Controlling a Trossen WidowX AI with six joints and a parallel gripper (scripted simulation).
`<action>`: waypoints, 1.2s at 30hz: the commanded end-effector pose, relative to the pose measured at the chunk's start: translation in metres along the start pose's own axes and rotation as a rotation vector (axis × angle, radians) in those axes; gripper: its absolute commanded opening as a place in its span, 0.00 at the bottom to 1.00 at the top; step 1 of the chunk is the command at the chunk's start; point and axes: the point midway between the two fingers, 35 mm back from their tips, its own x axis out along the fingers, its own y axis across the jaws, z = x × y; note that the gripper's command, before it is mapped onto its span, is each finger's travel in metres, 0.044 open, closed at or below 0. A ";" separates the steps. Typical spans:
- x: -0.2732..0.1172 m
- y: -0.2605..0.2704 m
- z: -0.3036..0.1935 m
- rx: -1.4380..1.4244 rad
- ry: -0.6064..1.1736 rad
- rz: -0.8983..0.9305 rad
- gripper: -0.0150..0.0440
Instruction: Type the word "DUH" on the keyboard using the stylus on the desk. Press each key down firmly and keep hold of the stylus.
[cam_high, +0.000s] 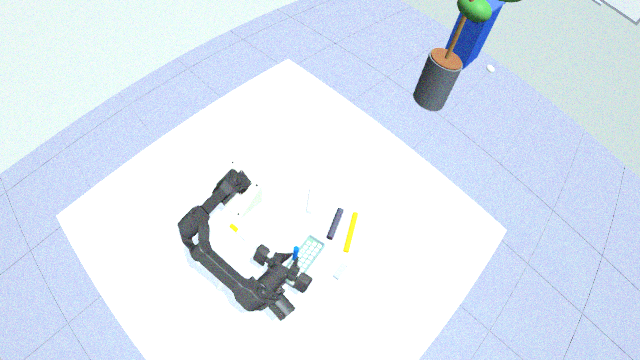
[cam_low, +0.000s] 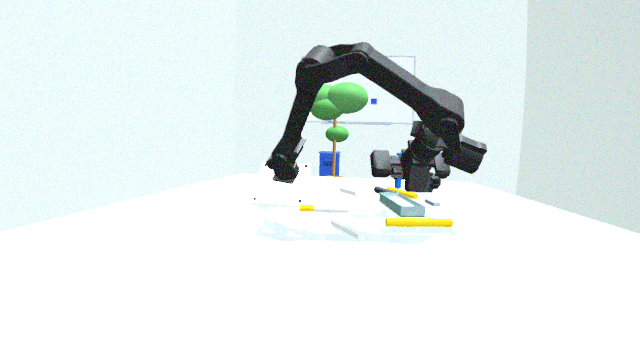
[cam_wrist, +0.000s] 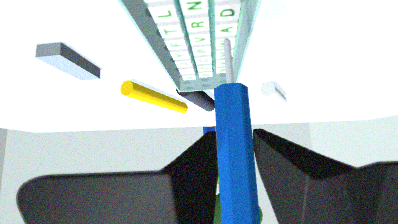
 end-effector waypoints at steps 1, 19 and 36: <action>-0.001 0.000 0.000 -0.003 -0.003 0.000 0.39; 0.001 -0.002 0.003 -0.003 -0.003 0.000 0.39; 0.005 -0.002 0.010 -0.003 -0.003 0.000 0.39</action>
